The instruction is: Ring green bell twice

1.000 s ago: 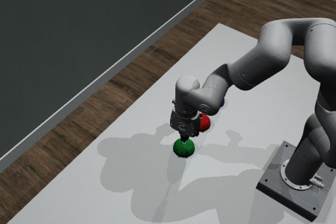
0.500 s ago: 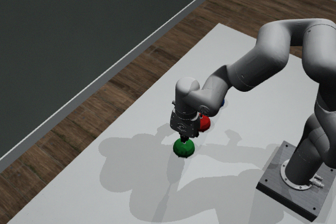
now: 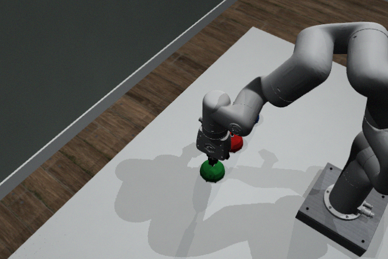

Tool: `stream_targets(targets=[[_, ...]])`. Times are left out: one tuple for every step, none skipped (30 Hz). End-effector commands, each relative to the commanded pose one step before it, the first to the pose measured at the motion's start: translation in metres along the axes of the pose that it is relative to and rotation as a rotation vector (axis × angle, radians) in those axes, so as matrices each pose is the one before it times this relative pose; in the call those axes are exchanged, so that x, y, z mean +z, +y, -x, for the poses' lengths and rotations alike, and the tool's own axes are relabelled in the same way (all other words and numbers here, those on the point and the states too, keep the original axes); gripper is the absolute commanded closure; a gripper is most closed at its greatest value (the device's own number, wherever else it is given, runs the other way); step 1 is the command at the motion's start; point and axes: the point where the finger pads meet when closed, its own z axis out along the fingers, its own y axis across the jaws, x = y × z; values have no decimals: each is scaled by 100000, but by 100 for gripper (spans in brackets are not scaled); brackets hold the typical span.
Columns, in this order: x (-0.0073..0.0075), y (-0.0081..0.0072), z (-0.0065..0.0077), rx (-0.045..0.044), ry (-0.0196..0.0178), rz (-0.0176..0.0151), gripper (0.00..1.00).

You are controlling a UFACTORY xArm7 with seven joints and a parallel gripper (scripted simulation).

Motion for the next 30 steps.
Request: stream_targets(targets=[[-112, -132, 38, 0, -114, -336, 100], [13, 0, 0, 0, 0, 0, 100], [64, 0, 0, 0, -1, 0, 100], [106, 0, 0, 0, 0, 0, 100], [106, 0, 0, 0, 0, 0, 100], [64, 0, 0, 0, 1, 0, 100], [13, 0, 0, 0, 0, 0, 100], [0, 0, 0, 0, 0, 0, 100], [0, 0, 0, 0, 0, 0, 100], [0, 0, 0, 0, 0, 0, 100], [0, 0, 0, 0, 0, 0, 100], [0, 0, 0, 0, 0, 0, 100], [0, 0, 0, 0, 0, 0, 100], [0, 0, 0, 0, 0, 0, 100], [0, 0, 0, 0, 0, 0, 100], [0, 0, 0, 0, 0, 0, 100], [0, 0, 0, 0, 0, 0, 100], [0, 0, 0, 0, 0, 0, 100], [0, 0, 0, 0, 0, 0, 100], [0, 0, 0, 0, 0, 0, 100], [0, 0, 0, 0, 0, 0, 100], [0, 0, 0, 0, 0, 0, 100], [0, 0, 0, 0, 0, 0, 100], [0, 0, 0, 0, 0, 0, 100], [0, 0, 0, 0, 0, 0, 100], [0, 0, 0, 0, 0, 0, 100], [0, 0, 0, 0, 0, 0, 100], [0, 0, 0, 0, 0, 0, 100], [0, 0, 0, 0, 0, 0, 100], [0, 0, 0, 0, 0, 0, 100]])
